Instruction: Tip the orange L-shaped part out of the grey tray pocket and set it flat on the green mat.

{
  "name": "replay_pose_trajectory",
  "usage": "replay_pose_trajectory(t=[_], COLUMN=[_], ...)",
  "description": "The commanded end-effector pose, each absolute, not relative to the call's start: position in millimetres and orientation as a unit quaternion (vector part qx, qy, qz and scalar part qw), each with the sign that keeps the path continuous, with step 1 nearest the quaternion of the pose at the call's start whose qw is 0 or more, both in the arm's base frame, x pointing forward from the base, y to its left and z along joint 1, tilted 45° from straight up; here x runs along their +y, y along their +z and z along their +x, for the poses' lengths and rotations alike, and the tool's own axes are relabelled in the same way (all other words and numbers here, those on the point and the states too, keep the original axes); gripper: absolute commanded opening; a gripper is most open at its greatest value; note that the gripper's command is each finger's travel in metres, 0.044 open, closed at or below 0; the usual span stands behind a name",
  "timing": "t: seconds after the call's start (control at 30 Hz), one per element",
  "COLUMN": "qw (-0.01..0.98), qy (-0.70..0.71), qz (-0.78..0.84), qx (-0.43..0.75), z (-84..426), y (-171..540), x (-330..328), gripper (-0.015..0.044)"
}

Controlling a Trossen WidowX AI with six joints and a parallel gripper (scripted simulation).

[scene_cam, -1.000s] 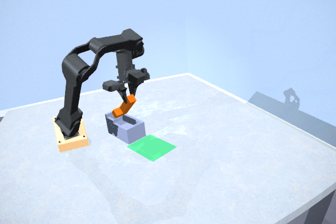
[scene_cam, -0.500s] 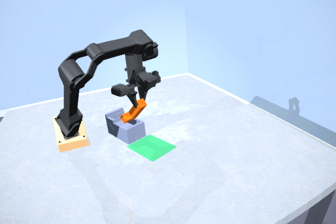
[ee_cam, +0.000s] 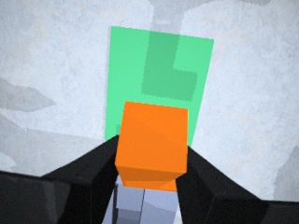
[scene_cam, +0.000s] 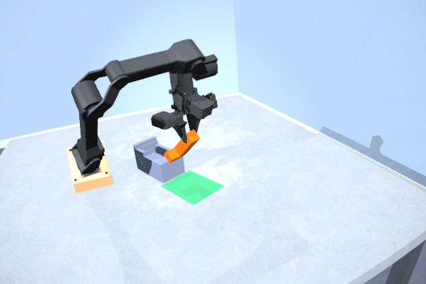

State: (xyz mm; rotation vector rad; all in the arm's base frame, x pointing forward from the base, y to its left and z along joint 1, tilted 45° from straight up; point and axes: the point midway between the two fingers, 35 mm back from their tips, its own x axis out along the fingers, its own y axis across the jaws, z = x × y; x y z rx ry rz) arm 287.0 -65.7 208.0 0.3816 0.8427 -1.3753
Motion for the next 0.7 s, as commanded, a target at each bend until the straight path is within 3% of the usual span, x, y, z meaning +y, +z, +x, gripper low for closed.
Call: replay_pose_trajectory(t=[0.0, 0.67], qw=[0.679, 0.668], qy=[-0.609, -0.620], qz=[0.170, 0.164], qx=[0.374, 0.377], z=[289, 288], y=[215, 198], x=[-70, -88], gripper=[0.0000, 0.0000])
